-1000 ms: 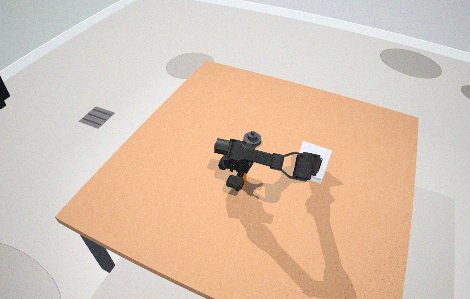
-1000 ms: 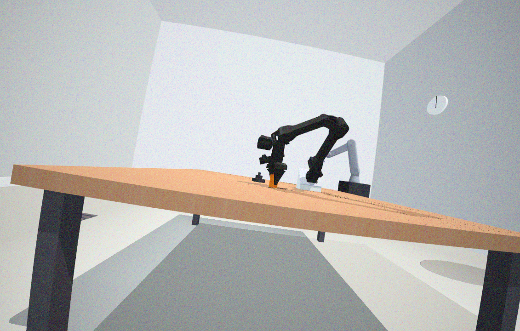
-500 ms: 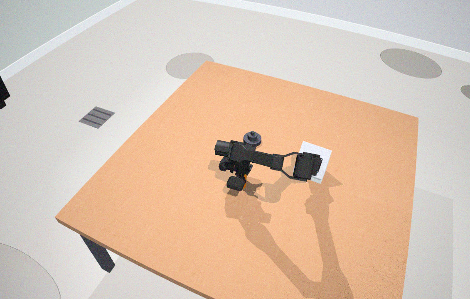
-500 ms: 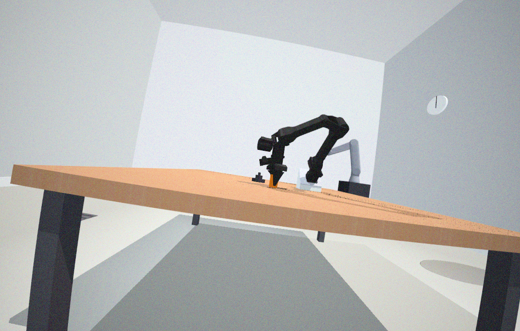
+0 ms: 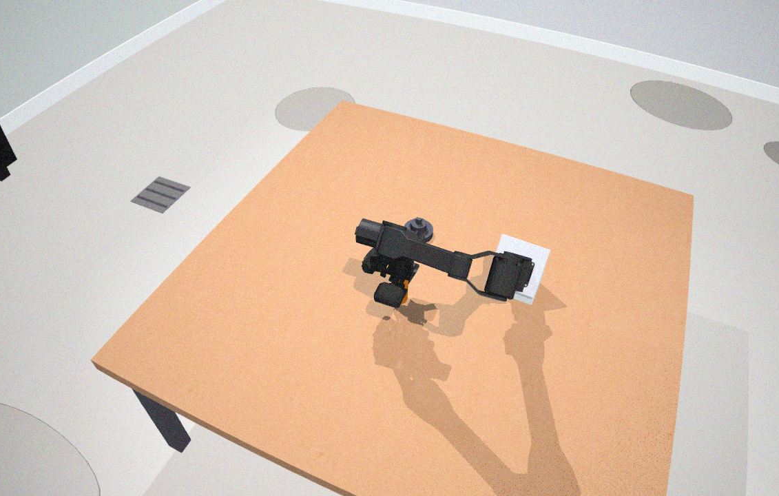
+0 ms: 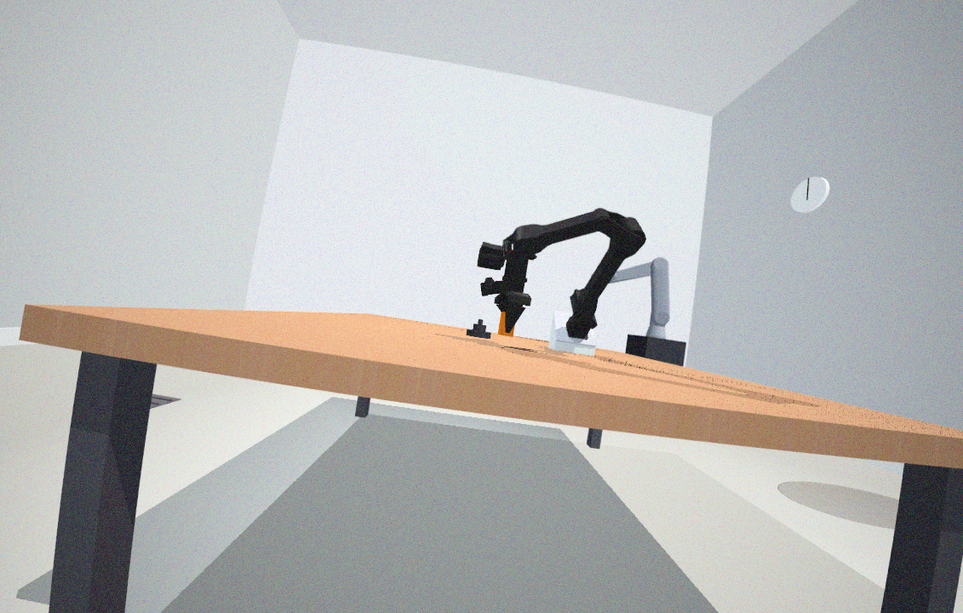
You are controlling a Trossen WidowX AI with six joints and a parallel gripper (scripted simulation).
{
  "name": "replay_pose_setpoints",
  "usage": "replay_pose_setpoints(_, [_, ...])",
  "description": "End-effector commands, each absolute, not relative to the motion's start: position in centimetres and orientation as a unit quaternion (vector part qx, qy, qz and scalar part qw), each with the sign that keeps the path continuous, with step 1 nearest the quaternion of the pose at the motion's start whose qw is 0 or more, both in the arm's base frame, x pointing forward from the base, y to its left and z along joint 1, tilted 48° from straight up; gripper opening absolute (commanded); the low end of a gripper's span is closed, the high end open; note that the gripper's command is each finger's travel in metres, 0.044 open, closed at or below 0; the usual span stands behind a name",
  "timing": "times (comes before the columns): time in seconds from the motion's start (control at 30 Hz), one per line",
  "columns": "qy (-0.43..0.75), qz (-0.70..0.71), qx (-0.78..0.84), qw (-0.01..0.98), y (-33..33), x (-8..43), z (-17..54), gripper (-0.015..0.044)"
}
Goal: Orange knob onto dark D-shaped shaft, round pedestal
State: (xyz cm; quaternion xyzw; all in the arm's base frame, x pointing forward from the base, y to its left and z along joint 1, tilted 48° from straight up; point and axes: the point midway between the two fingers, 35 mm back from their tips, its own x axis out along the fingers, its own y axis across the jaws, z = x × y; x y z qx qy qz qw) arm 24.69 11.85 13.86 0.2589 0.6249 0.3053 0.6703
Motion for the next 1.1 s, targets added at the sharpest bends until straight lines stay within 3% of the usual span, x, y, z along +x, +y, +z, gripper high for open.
replay_pose_setpoints(0.0, [0.621, 0.296, 0.261, 0.678, 10.1, 25.1, 15.2, 0.0000])
replay_pose_setpoints(0.57, [0.613, 0.270, 0.286, 0.686, 3.7, 23.8, 21.2, 0.0000])
replay_pose_setpoints(1.07, [0.619, 0.261, 0.284, 0.684, 1.7, 25.8, 18.9, 0.0000])
